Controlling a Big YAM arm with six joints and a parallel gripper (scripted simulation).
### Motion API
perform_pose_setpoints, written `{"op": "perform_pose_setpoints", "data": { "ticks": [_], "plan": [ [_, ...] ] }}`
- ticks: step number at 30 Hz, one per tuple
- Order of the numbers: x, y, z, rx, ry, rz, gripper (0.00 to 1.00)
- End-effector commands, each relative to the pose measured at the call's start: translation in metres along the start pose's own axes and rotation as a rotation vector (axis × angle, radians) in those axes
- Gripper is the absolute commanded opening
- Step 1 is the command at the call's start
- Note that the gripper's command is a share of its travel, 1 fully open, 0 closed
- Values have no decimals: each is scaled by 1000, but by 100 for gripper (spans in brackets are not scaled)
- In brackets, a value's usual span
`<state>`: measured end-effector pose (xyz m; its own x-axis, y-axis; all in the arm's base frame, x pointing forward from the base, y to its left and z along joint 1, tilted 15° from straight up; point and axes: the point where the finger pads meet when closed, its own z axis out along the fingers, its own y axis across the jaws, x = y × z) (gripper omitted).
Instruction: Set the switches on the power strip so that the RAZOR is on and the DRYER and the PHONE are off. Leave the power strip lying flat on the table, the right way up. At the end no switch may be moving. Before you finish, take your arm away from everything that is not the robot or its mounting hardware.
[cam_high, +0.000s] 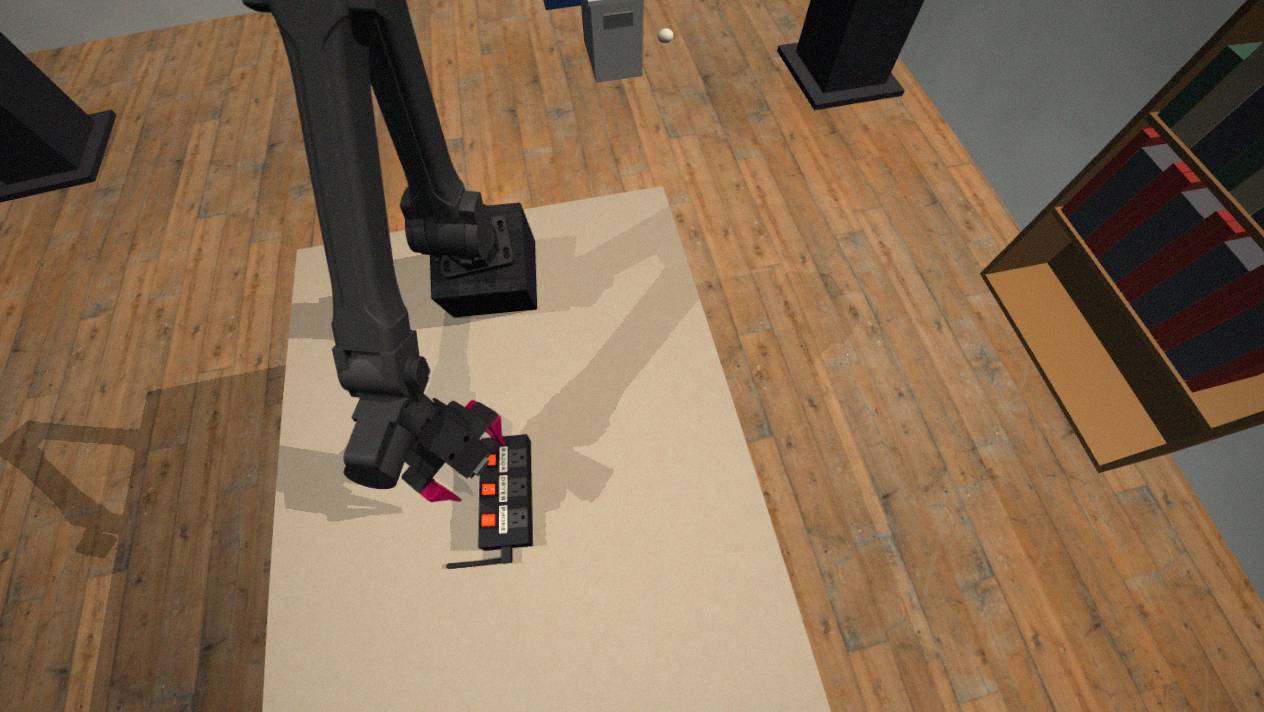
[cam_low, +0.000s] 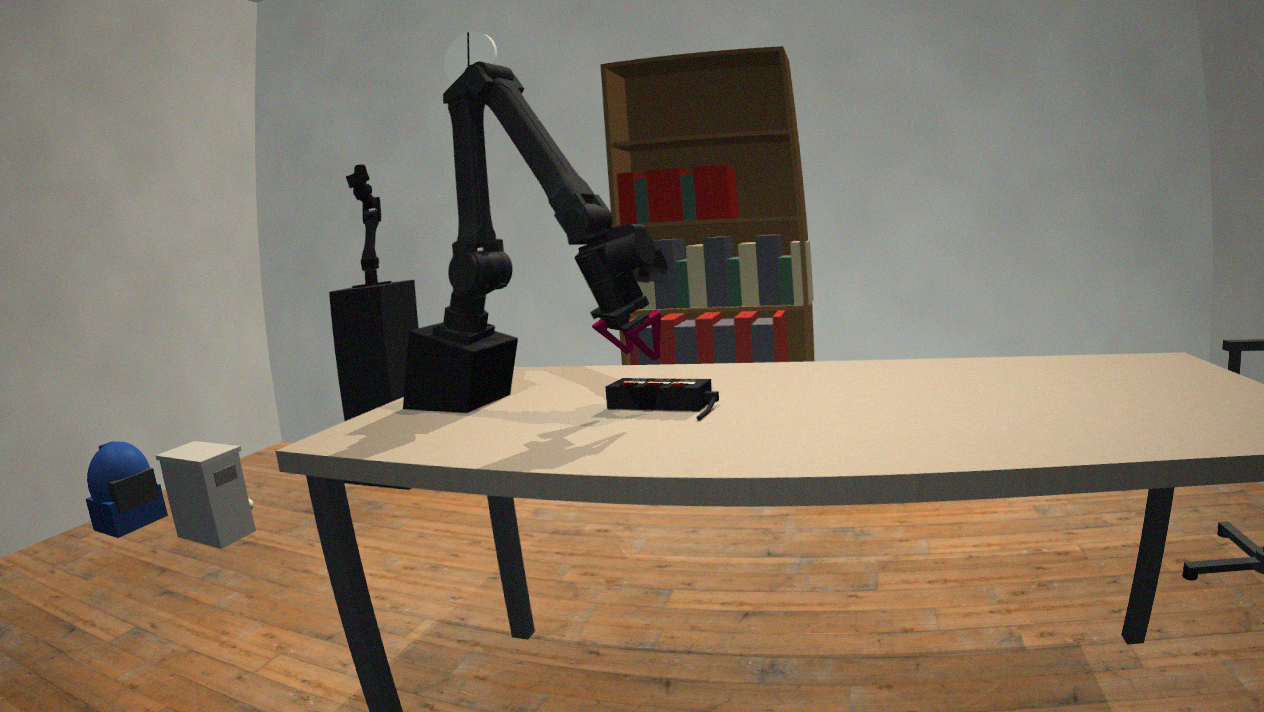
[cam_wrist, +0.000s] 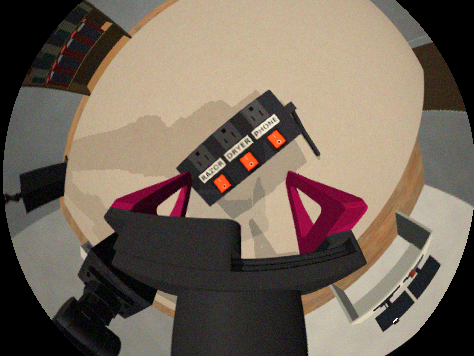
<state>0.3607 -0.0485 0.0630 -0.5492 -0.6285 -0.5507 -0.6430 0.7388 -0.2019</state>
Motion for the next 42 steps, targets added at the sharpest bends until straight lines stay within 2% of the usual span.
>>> {"op": "perform_pose_setpoints", "data": {
  "ticks": [1,39,42],
  "plan": [
    [-6,-6,-2,13,-14,-14,100],
    [-6,-6,-2,13,-14,-14,100],
    [-24,-20,-12,32,-3,-83,100]
  ]
}}
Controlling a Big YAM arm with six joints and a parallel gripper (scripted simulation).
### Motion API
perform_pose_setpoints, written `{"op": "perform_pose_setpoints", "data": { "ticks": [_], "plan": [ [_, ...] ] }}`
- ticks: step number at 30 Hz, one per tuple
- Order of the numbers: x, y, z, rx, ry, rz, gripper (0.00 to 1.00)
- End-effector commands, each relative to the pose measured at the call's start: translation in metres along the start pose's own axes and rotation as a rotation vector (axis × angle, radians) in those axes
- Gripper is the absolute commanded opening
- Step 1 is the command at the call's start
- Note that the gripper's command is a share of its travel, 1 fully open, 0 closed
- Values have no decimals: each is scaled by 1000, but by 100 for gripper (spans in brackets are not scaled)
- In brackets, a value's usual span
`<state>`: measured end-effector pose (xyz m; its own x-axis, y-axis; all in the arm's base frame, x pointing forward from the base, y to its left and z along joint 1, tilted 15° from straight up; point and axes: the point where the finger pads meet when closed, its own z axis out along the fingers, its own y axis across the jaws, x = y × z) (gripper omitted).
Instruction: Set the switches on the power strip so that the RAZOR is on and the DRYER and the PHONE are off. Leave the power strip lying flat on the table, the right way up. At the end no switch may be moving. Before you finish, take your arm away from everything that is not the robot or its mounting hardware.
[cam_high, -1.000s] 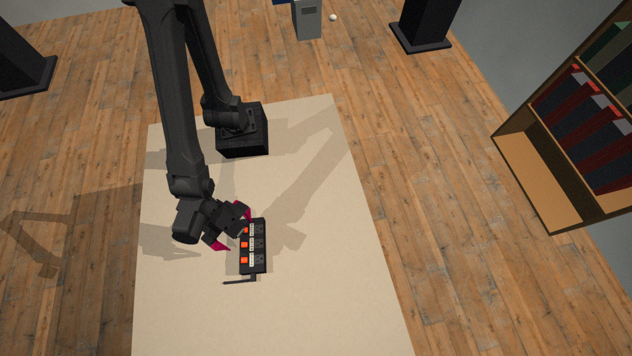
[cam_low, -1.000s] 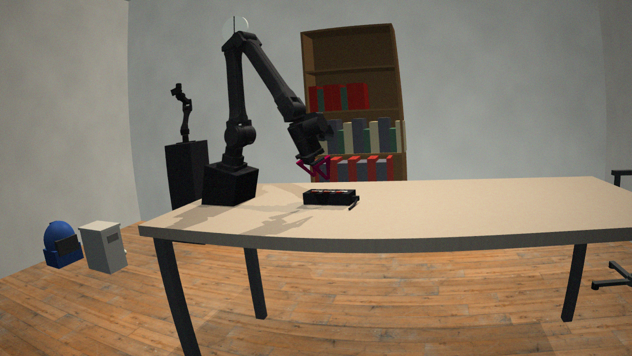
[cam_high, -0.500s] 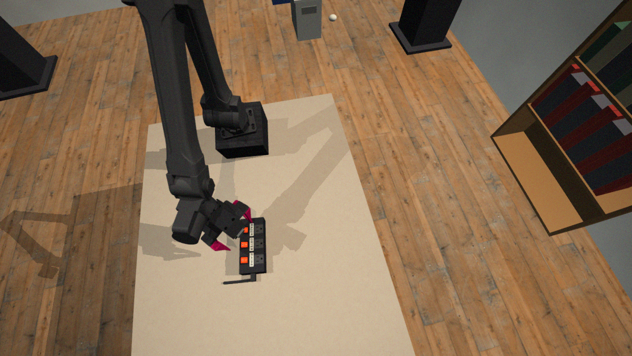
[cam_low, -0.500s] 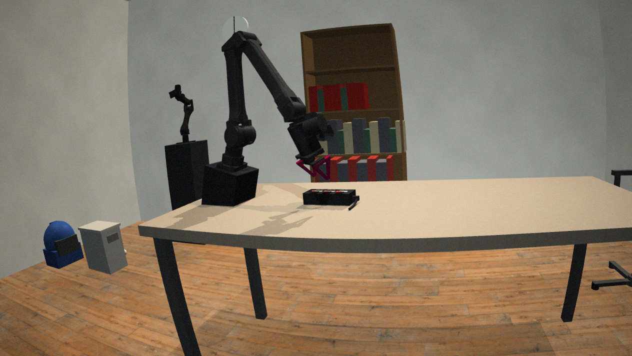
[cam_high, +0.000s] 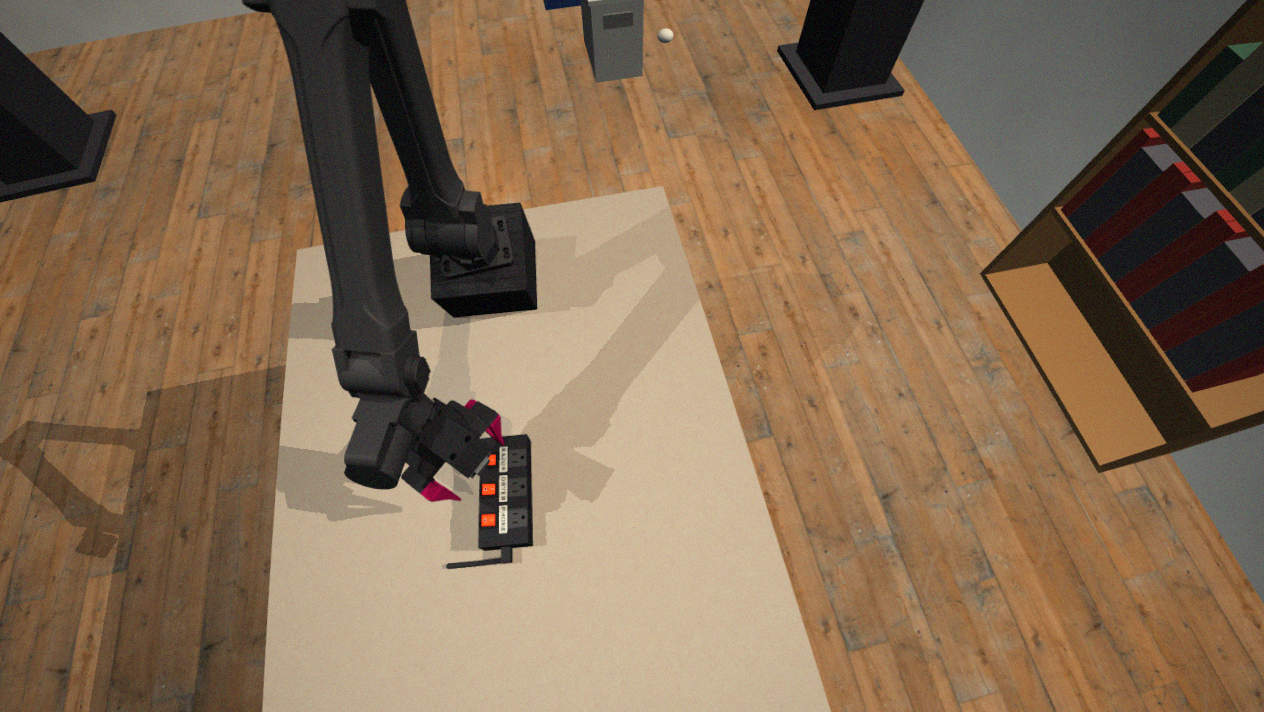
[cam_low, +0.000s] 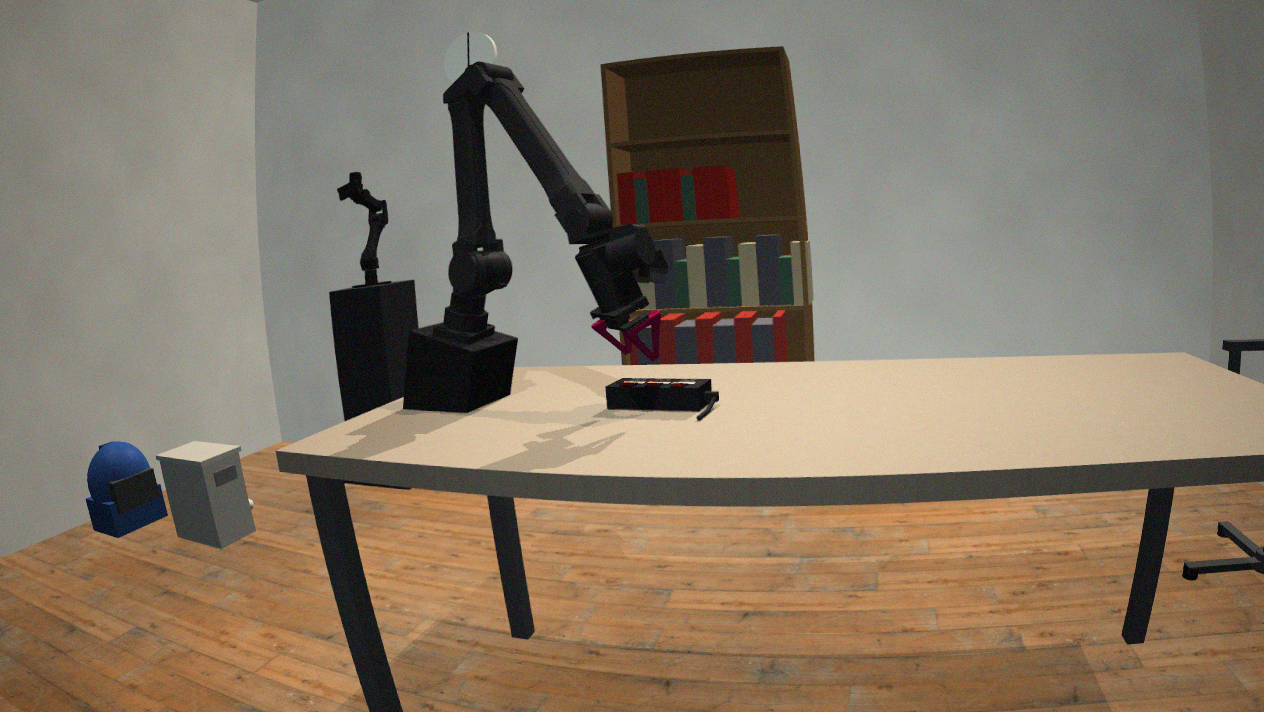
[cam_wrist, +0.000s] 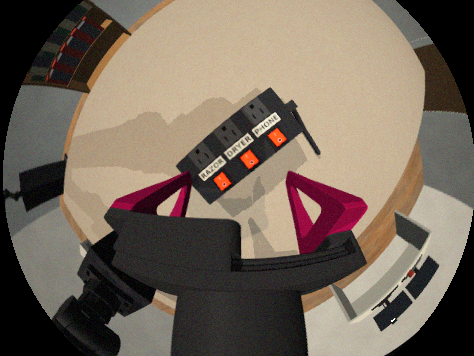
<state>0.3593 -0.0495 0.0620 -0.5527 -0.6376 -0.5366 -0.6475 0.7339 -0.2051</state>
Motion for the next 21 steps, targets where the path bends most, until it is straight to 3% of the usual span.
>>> {"op": "perform_pose_setpoints", "data": {
  "ticks": [1,3,6,7,8,10,11,15,21],
  "plan": [
    [-31,-24,-17,37,4,-127,100],
    [-31,-24,-17,37,4,-127,100],
    [-46,-33,-34,6,137,-365,100],
    [-44,-32,-32,-1,140,-365,100],
    [-52,-36,-44,-11,185,-448,100],
    [-47,-34,-36,-36,198,-458,100],
    [-55,-37,-49,-48,242,-558,100],
    [-67,-41,-70,-81,316,-719,100],
    [-69,-43,-81,-108,359,-796,100]
  ]
}}
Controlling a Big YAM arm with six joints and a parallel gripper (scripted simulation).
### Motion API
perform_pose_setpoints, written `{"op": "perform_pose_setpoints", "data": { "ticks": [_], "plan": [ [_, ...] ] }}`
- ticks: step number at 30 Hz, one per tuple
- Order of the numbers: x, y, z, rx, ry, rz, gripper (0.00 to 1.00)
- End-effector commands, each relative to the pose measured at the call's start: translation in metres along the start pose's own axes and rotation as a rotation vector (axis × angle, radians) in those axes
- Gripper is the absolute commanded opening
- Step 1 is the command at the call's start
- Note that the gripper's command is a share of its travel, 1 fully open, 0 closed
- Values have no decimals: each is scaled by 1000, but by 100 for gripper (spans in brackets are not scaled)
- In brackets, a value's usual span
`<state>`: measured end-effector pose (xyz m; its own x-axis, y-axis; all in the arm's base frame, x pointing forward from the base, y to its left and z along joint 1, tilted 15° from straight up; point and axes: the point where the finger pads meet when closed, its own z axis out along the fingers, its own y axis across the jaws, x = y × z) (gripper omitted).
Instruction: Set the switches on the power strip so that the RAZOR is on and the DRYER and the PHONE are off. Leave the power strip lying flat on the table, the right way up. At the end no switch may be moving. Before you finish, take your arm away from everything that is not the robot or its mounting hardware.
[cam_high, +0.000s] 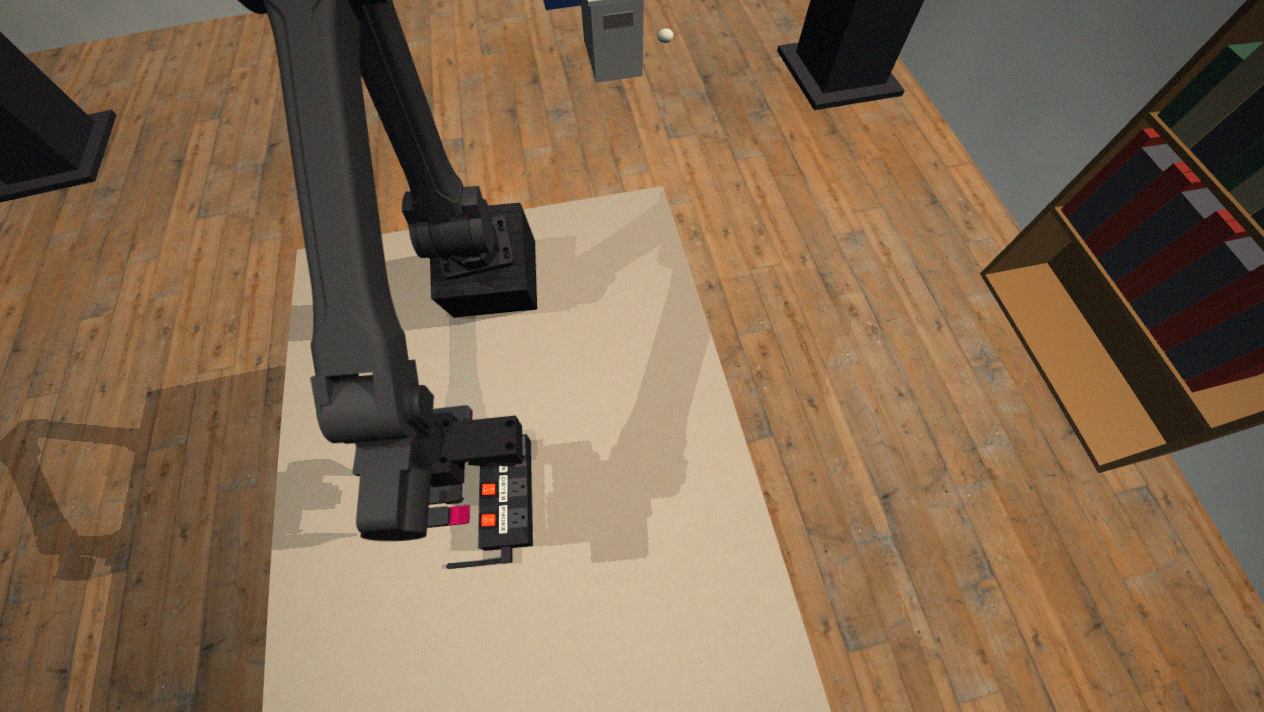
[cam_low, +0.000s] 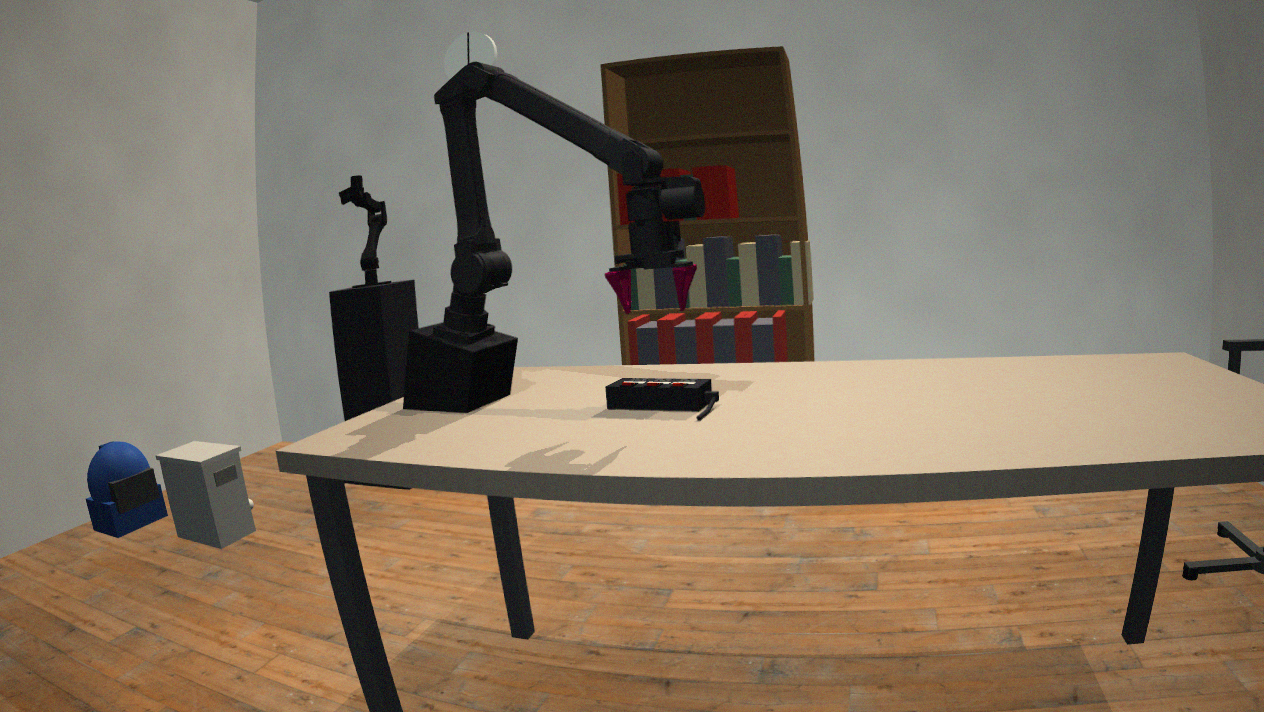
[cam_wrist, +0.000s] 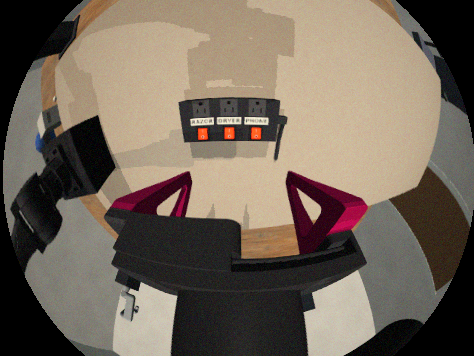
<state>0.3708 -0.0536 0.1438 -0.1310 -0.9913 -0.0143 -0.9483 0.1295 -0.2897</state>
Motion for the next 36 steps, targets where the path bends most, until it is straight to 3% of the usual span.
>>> {"op": "perform_pose_setpoints", "data": {
  "ticks": [1,24,28,31,33,36],
  "plan": [
    [-1,-21,-28,31,15,-121,100],
    [-1,-22,-22,34,13,-79,100],
    [0,-1,1,-17,12,30,100],
    [-1,-1,9,-15,13,188,100],
    [-1,-1,9,-15,13,188,100],
    [-1,0,19,-13,15,403,100]
  ]
}}
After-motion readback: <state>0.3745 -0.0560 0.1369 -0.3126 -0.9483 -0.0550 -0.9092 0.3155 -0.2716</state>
